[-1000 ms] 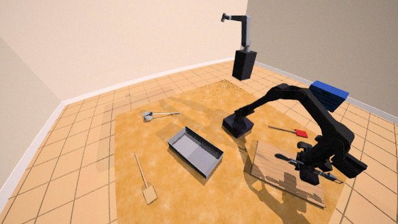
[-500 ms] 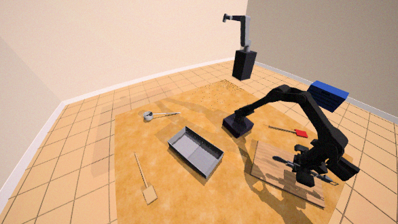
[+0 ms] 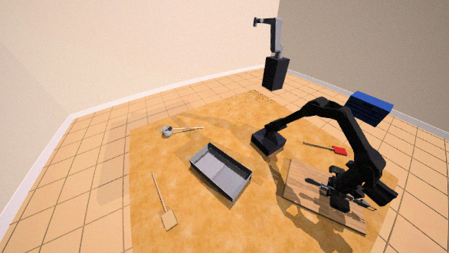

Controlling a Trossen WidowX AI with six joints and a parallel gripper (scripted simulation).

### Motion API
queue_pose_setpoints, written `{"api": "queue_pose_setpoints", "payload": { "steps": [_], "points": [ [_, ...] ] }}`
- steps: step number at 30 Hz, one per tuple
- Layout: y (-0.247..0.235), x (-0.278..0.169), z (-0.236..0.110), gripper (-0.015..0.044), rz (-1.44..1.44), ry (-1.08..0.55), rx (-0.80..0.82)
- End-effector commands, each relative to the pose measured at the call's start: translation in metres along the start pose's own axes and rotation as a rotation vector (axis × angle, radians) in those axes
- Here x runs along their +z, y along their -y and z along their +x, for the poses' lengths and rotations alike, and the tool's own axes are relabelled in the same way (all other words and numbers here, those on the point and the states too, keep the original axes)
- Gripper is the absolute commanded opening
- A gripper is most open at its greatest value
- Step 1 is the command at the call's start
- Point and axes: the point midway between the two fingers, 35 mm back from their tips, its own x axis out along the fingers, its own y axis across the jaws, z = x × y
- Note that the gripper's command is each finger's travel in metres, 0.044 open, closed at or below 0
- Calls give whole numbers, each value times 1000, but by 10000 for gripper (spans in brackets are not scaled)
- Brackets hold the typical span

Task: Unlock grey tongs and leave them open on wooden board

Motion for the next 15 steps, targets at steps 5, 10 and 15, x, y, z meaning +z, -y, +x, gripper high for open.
{"api": "queue_pose_setpoints", "payload": {
  "steps": [5,10,15],
  "points": [
    [0,0,1,-71,0,1,0],
    [0,0,1,60,0,1,0],
    [0,0,1,191,0,1,0]
  ]
}}
